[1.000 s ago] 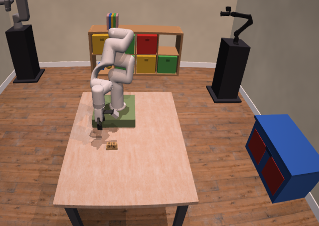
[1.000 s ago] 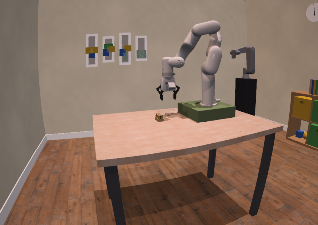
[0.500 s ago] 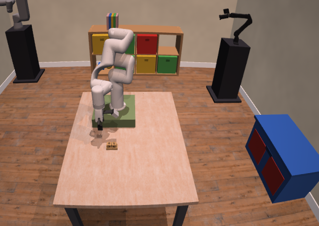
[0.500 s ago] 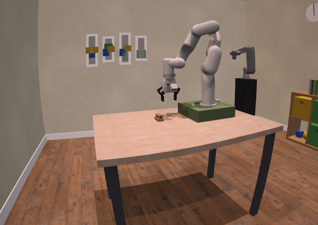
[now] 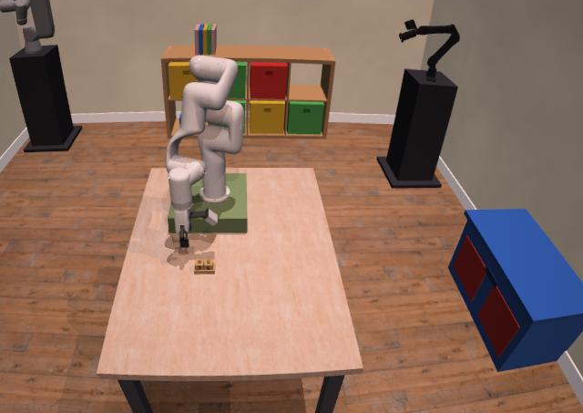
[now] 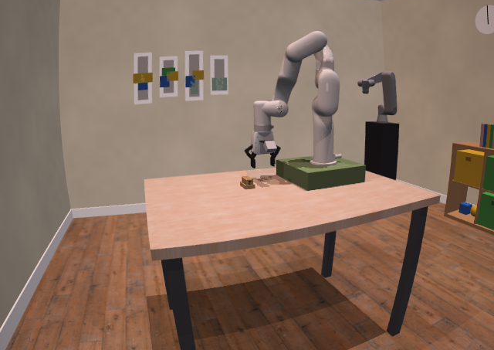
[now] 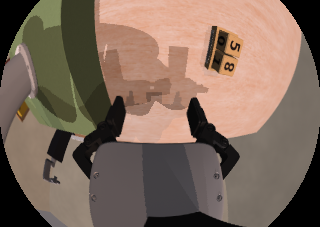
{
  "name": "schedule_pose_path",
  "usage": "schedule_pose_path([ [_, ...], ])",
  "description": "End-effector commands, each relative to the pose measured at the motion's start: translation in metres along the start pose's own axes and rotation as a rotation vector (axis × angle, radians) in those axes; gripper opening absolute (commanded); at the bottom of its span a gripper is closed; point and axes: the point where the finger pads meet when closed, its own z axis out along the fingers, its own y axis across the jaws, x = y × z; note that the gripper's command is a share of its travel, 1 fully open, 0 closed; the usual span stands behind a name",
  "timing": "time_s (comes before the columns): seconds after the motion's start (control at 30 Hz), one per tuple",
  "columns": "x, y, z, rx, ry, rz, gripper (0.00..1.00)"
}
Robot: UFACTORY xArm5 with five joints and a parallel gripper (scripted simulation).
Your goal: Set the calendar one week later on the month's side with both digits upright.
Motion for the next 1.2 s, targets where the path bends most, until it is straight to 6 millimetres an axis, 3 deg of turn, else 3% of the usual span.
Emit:
schedule_pose_path([
  [0.0,-0.001,0.003,0.006,-0.004,-0.002,0.0,1.0],
  [0.27,-0.001,0.003,0.01,-0.004,-0.002,0.0,1.0],
  [0.6,-0.001,0.003,0.033,-0.004,-0.002,0.0,1.0],
  [1.17,-0.001,0.003,0.034,-0.004,-0.002,0.0,1.0],
])
